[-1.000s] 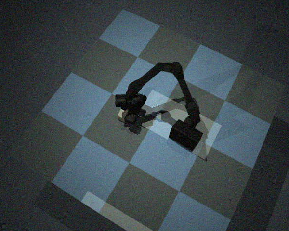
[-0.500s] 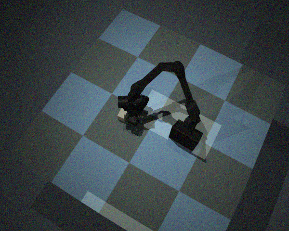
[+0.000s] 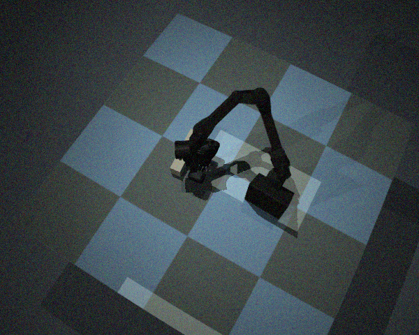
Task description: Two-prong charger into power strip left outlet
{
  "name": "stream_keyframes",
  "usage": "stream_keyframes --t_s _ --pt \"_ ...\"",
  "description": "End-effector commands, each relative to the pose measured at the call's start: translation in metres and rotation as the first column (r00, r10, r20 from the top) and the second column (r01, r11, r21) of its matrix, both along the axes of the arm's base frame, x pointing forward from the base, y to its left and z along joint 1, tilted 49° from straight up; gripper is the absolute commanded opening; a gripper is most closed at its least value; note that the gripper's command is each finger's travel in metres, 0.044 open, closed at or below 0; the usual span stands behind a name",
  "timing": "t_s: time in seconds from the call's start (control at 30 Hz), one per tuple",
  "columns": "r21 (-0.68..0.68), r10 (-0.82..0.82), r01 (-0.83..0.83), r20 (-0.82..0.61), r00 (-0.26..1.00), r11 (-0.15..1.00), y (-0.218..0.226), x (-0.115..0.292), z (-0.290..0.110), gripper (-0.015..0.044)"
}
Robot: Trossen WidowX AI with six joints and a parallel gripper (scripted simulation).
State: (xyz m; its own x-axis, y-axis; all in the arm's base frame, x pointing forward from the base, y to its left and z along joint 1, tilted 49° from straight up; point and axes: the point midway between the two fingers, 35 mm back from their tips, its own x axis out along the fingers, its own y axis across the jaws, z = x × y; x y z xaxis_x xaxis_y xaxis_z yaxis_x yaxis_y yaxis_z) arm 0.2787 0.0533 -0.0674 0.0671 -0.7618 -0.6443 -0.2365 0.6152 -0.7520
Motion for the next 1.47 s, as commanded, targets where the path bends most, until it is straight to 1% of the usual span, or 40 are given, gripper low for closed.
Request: stream_keyframes --t_s 0.0,0.23,0.27,0.3,0.37,0.47,0.53,1.43 --pt "0.003 -0.005 0.005 -0.002 1.0 1.0 -0.002 -0.007 0.0 0.044" --pt "0.003 -0.005 0.005 -0.003 1.0 1.0 -0.004 -0.013 0.0 0.044" --pt "0.002 0.01 -0.01 0.01 1.0 1.0 -0.001 -0.007 0.001 0.044" --pt "0.01 0.041 -0.041 0.044 0.998 0.999 0.004 -0.006 0.003 0.044" --pt "0.03 0.144 -0.151 0.17 0.975 0.988 0.021 0.0 0.013 0.044" --pt "0.039 0.276 -0.313 0.375 0.885 0.949 0.048 0.002 0.034 0.044" --pt "0.036 0.317 -0.374 0.461 0.829 0.927 0.06 0.0 0.045 0.044" --pt "0.035 0.321 -0.381 0.471 0.822 0.924 0.061 0.0 0.047 0.044"
